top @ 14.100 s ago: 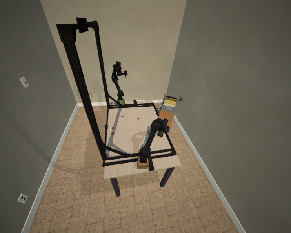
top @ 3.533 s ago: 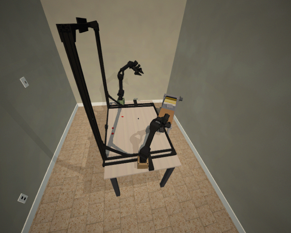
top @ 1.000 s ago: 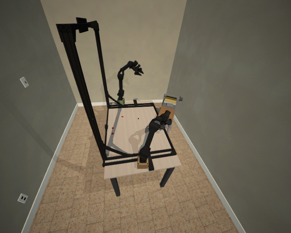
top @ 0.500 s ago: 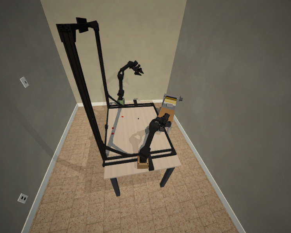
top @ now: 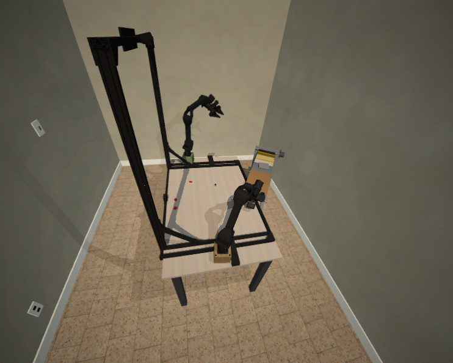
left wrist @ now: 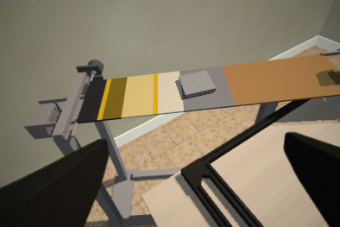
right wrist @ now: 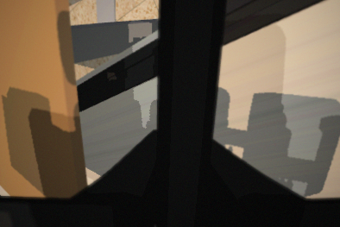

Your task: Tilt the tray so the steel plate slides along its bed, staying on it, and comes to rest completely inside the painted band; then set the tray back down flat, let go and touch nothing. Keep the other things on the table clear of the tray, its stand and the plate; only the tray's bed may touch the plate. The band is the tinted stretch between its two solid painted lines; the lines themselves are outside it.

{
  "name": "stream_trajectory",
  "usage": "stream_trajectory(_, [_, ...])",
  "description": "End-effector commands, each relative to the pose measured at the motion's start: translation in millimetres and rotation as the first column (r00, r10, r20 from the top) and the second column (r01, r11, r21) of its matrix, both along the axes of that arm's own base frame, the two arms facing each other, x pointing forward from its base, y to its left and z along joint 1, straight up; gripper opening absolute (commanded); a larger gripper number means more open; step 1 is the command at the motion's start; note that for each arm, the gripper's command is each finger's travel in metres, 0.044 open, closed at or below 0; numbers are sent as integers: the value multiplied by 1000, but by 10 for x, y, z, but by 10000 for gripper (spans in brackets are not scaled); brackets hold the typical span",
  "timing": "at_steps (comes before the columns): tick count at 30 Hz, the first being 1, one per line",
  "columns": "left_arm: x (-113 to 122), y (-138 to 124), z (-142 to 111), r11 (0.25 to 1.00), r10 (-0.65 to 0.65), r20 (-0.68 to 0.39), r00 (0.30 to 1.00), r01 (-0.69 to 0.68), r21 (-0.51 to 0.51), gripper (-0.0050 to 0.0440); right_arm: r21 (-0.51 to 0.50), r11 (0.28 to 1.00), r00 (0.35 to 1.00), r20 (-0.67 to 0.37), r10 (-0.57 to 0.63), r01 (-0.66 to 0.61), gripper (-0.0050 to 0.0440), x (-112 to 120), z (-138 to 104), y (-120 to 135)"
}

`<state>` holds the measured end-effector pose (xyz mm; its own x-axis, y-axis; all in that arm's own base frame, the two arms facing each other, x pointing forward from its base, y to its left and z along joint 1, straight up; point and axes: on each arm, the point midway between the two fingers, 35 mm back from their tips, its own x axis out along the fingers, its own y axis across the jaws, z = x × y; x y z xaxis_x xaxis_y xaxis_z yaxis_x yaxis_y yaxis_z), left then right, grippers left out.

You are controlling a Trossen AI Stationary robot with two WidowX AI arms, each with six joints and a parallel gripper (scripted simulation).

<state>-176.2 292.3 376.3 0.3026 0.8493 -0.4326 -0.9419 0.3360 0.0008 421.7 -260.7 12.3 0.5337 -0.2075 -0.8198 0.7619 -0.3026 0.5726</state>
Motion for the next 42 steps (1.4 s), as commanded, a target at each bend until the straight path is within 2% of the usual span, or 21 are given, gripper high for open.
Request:
stream_trajectory(1, [1,-1,0,1000,-1,1,1000,1,0,440,-13,1000,1000,23,0,0,0,37,245,-19])
stream_trajectory(11, [1,-1,0,1000,-1,1,1000,1,0,440,-17,1000,999,33,0,1,0,56,453,-27])
stream_trajectory(42, [1,-1,0,1000,-1,1,1000,1,0,440,-28,1000,998,62,1,1,0,80,664,-36])
